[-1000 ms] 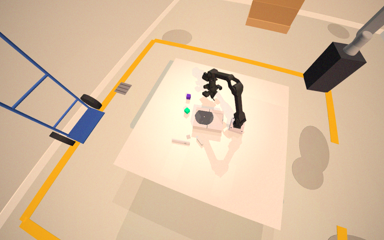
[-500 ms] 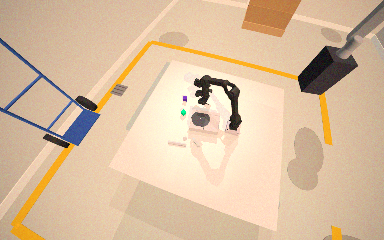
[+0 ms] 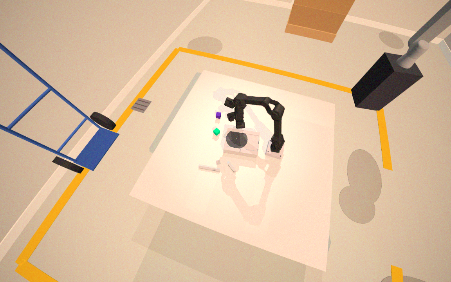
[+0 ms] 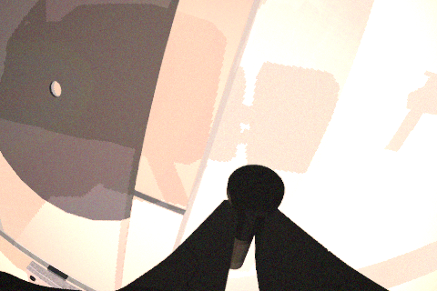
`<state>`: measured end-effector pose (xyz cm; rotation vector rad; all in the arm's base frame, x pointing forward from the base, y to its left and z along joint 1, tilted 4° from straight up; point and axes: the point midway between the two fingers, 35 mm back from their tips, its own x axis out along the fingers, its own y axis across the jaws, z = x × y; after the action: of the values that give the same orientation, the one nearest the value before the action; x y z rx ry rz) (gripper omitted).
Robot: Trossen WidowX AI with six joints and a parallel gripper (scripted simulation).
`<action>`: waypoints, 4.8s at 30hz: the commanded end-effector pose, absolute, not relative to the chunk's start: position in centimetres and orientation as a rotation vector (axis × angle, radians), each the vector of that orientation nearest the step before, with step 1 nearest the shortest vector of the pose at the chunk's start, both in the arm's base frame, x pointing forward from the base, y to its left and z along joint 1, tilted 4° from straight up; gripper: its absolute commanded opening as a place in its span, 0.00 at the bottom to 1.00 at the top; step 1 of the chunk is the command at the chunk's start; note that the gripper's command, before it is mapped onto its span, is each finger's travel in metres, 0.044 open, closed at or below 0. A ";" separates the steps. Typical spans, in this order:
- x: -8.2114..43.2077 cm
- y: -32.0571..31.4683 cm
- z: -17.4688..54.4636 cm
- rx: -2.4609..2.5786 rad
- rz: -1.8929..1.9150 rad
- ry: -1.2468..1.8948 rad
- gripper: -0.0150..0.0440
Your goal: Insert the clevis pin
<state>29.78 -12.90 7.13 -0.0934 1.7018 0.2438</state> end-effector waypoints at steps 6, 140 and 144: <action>30.3 -10.1 7.5 -0.341 0.459 1.643 0.25; 28.8 -4.6 4.9 -0.262 1.259 0.431 0.25; 28.8 -4.6 4.9 -0.262 1.259 0.431 0.25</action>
<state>28.84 -4.60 4.93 -0.2584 0.4253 1.2550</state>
